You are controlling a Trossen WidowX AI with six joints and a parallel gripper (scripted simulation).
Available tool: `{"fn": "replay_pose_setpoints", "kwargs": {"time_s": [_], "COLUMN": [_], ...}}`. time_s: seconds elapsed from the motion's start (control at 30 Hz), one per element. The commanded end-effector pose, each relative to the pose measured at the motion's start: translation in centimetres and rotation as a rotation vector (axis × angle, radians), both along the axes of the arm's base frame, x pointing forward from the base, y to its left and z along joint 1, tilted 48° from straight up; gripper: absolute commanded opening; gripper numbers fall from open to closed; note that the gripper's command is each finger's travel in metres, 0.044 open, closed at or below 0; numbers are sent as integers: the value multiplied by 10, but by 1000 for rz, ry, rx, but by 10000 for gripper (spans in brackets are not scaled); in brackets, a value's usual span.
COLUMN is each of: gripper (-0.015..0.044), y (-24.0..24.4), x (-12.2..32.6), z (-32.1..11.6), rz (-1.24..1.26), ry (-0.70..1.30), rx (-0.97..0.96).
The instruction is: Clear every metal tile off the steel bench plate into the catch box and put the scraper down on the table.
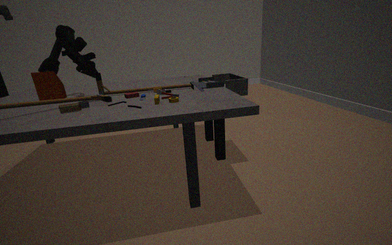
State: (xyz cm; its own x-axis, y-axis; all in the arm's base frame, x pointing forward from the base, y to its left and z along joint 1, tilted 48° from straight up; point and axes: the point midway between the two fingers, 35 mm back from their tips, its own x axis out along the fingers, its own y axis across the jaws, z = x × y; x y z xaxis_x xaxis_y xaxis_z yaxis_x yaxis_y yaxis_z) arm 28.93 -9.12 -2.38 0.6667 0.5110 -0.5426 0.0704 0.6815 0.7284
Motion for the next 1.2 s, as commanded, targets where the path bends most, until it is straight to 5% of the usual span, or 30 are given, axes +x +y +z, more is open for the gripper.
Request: {"fn": "replay_pose_setpoints", "kwargs": {"time_s": [0.0,0.8,1.17], "gripper": [440,440,151], "y": [5,29,25], "x": [2,26,26], "z": [-6,-22,-18], "rz": [0,-2,-1], "ry": [12,0,-11], "rx": [6,17,11]}}
